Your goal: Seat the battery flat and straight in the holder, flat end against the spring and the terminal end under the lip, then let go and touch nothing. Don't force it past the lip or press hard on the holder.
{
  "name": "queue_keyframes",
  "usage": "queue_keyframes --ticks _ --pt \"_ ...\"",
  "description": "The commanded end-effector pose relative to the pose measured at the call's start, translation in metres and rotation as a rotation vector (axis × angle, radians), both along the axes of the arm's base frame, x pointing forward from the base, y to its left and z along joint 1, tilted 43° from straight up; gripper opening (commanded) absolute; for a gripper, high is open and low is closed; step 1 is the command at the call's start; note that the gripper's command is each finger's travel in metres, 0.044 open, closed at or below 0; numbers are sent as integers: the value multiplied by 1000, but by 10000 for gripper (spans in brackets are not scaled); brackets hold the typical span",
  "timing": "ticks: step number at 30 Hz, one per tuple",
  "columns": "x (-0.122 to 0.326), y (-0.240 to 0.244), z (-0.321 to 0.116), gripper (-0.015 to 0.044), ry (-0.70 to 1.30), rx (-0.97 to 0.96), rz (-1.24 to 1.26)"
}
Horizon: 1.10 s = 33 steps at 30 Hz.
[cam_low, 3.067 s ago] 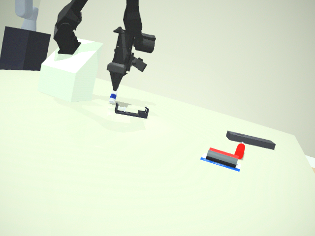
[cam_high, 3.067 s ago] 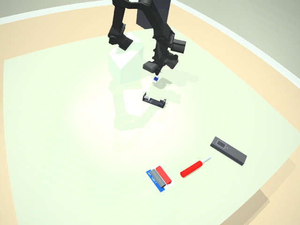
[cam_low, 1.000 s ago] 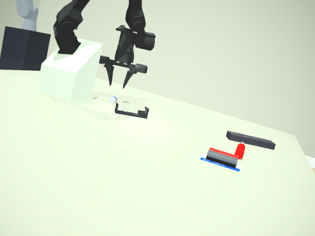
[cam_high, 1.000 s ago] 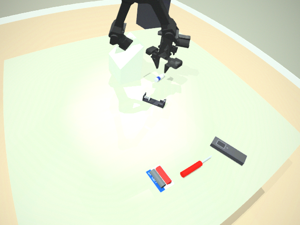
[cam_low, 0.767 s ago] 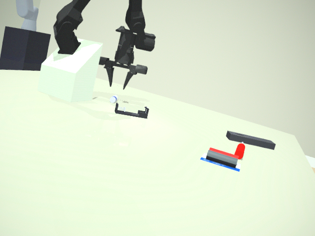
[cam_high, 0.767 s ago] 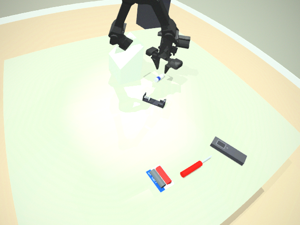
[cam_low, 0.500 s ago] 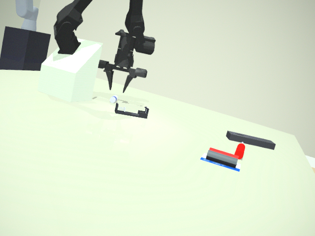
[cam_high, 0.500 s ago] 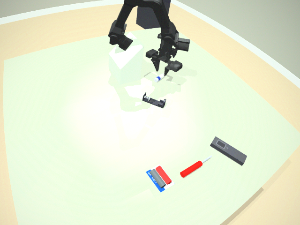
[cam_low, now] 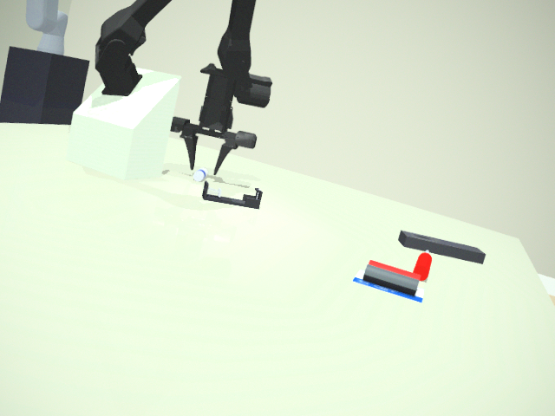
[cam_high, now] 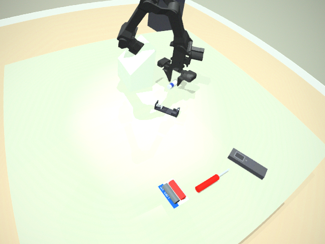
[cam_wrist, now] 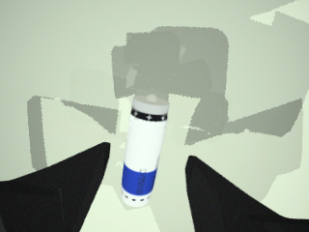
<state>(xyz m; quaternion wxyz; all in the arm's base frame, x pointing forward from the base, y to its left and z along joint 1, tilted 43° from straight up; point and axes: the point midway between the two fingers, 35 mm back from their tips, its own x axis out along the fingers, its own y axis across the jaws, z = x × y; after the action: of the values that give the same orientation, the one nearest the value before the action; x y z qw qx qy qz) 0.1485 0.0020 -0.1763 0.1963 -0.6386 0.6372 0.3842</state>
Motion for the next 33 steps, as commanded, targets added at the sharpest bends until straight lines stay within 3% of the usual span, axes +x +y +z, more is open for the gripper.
queue_keyframes --ticks 1,6,11,15,33 --pt "-4 -6 -4 227 10 -9 6" --pt "-5 -10 -7 227 11 -10 7" --pt "-5 -10 -7 96 11 -10 7" --pt "-5 -10 -7 69 11 -10 7" --pt "1 25 29 65 11 -7 7"
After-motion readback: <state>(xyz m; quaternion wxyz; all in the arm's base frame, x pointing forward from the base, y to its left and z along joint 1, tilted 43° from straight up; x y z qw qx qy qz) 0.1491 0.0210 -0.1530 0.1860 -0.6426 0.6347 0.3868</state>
